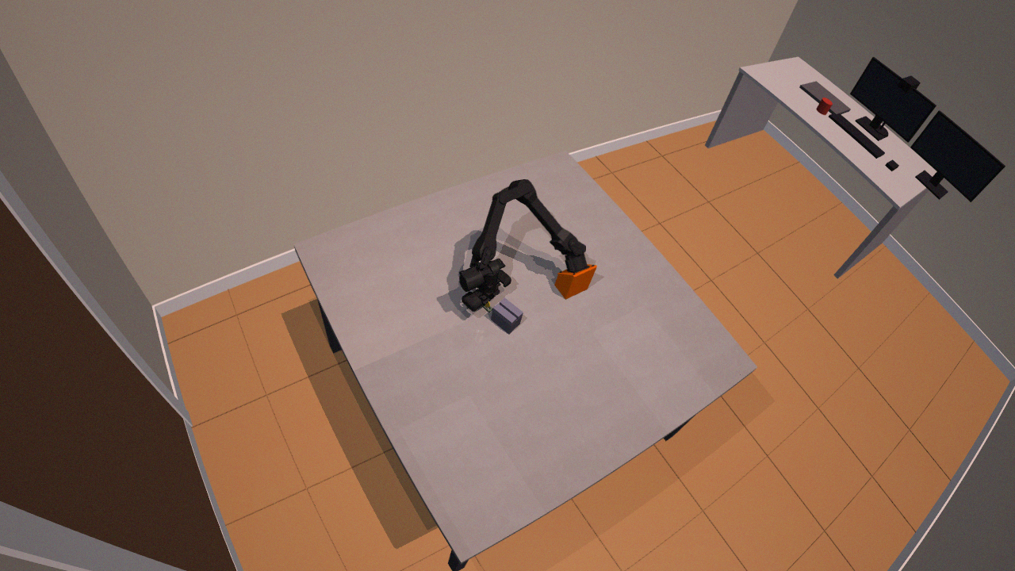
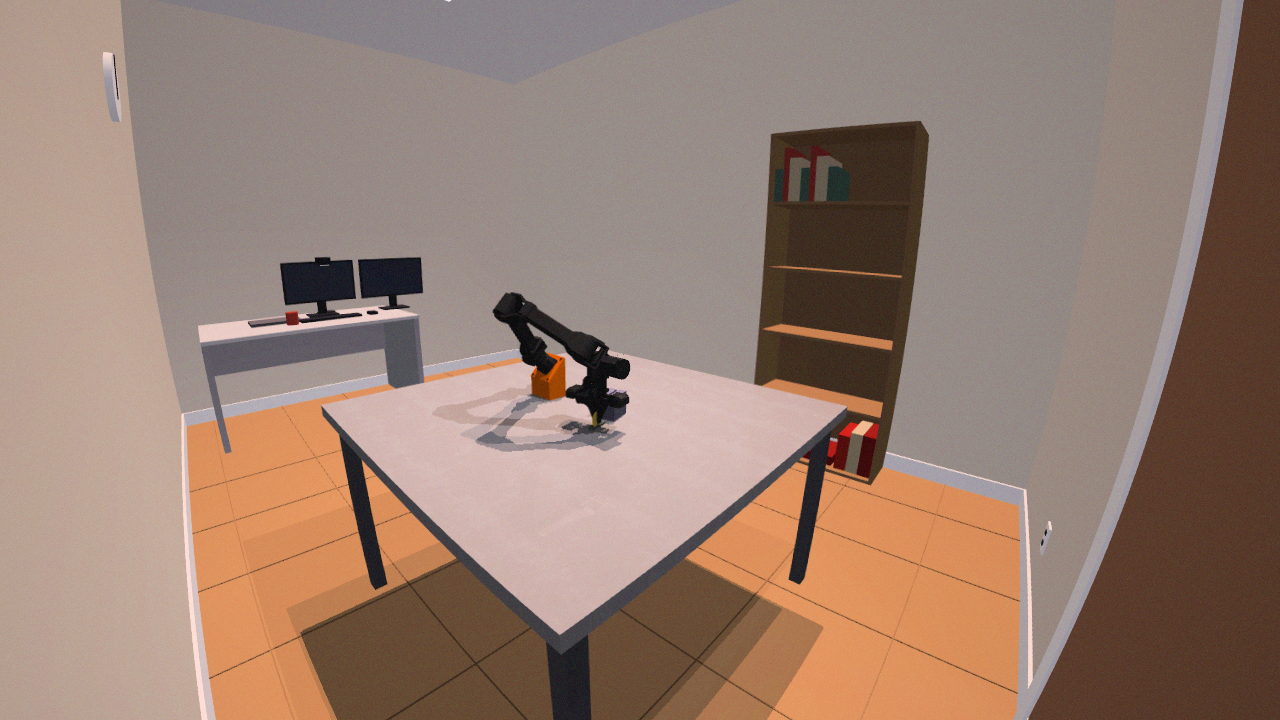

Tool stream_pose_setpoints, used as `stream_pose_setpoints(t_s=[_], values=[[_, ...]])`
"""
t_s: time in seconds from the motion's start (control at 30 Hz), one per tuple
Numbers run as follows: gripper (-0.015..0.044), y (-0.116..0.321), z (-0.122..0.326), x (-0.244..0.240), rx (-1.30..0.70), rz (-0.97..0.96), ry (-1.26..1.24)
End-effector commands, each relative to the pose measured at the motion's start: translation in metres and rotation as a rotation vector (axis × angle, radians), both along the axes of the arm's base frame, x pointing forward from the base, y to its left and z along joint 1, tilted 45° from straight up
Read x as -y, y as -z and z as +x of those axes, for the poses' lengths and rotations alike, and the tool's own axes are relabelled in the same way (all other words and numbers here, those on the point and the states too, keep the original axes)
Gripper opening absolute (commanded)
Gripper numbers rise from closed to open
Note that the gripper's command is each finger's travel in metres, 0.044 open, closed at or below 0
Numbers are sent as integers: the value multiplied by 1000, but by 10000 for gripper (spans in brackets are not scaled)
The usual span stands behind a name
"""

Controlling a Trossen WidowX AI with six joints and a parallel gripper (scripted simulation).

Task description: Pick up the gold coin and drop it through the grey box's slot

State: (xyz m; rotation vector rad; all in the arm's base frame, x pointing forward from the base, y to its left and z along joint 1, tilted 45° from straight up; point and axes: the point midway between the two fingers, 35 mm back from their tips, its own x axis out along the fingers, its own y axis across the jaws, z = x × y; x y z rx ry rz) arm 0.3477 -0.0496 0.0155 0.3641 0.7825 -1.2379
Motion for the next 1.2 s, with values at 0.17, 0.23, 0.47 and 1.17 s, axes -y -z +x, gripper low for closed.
stream_pose_setpoints(t_s=[0.17,0.23,0.47,1.17], values=[[0,0,0,1,-3,-4,-4],[0,0,0,0,-3,-4,-4],[0,-10,0,-11,-3,0,-4],[0,-46,-5,-49,-4,4,-4]])
